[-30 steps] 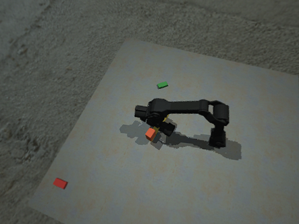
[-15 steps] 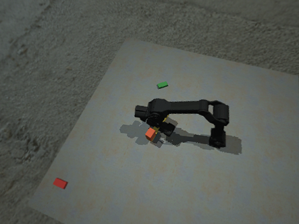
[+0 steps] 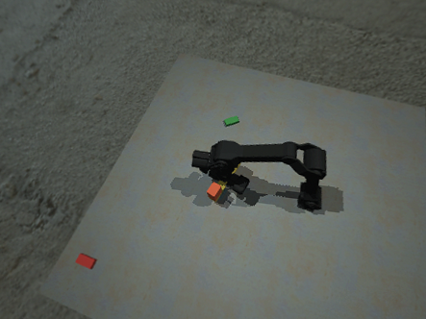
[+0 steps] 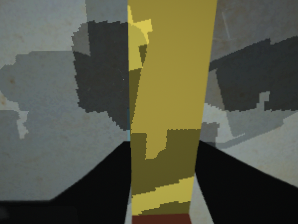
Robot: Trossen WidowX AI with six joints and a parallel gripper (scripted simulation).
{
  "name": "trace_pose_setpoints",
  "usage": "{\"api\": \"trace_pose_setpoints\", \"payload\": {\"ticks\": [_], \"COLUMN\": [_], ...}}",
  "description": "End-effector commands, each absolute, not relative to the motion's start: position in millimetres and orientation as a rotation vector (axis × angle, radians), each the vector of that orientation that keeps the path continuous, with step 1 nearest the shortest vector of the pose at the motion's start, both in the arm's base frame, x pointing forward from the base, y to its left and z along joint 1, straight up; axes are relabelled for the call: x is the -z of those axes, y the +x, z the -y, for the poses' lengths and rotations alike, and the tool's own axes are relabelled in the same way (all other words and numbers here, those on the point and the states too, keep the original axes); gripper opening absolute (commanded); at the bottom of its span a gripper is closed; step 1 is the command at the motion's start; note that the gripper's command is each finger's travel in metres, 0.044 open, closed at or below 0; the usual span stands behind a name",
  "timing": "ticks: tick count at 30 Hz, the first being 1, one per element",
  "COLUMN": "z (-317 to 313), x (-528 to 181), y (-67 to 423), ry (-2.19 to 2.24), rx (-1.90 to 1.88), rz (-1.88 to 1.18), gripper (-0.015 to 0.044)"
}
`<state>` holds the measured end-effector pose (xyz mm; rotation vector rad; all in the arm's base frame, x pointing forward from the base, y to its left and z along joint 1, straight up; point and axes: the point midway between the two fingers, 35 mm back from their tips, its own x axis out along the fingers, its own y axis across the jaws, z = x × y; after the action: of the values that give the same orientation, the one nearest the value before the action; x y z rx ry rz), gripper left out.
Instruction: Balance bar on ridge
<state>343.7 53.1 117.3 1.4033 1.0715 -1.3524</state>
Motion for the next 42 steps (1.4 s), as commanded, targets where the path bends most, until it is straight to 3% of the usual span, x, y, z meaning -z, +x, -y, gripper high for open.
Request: {"api": "trace_pose_setpoints", "payload": {"ticks": [1,42], "z": [-53.1,-53.3], "x": [-116.8,-113.4], "y": [344.1,344.1], "ry": [1.407,1.407], "rx": [1.355,1.355], "rz": [-1.068,-1.068], "gripper": [0.0,0.0]}}
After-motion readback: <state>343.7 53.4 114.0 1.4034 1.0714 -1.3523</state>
